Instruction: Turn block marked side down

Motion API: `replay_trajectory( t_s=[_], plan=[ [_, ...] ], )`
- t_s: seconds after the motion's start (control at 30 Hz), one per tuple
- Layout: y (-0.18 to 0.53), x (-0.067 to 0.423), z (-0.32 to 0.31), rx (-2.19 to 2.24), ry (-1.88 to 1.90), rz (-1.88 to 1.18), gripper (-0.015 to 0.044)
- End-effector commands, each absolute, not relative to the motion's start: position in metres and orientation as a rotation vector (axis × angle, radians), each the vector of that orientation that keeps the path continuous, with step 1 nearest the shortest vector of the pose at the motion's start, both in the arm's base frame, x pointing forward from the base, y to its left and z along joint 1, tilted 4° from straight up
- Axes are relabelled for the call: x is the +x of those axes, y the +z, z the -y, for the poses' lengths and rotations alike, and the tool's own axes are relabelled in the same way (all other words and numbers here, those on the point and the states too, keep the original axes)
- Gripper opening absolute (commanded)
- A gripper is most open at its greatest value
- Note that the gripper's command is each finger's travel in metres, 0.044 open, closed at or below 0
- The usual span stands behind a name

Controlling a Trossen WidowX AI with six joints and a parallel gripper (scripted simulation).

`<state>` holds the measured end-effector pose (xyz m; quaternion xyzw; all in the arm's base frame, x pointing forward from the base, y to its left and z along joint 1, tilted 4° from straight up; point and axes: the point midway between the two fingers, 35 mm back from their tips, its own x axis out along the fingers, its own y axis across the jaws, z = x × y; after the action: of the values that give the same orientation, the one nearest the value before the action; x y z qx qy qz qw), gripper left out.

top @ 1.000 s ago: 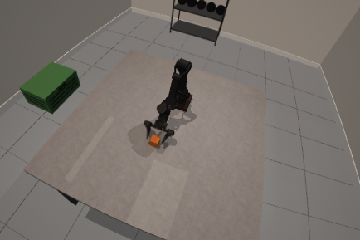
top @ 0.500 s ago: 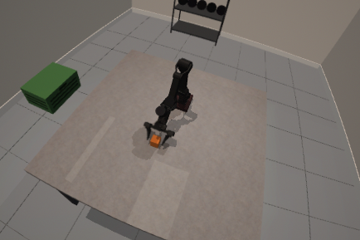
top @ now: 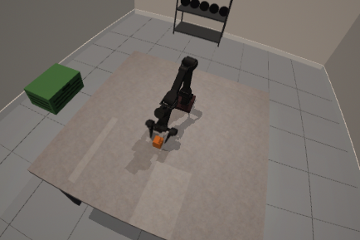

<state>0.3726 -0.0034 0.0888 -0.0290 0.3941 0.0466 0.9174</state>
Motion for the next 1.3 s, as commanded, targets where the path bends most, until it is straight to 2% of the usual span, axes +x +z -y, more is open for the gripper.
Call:
replay_trajectory(
  t_s=[0.0,0.33,0.87,1.07,1.27],
  plan=[
    [0.132,0.347,0.003,-0.096,0.089,-0.956,0.0440],
    [0.133,0.349,0.003,-0.095,0.088,-0.977,0.0440],
    [0.156,0.378,-0.001,-0.118,0.066,-1.454,0.0440],
    [0.155,0.379,-0.002,-0.120,0.065,-1.472,0.0440],
    [0.122,0.380,0.000,-0.120,0.065,-1.472,0.0440]
  ],
)
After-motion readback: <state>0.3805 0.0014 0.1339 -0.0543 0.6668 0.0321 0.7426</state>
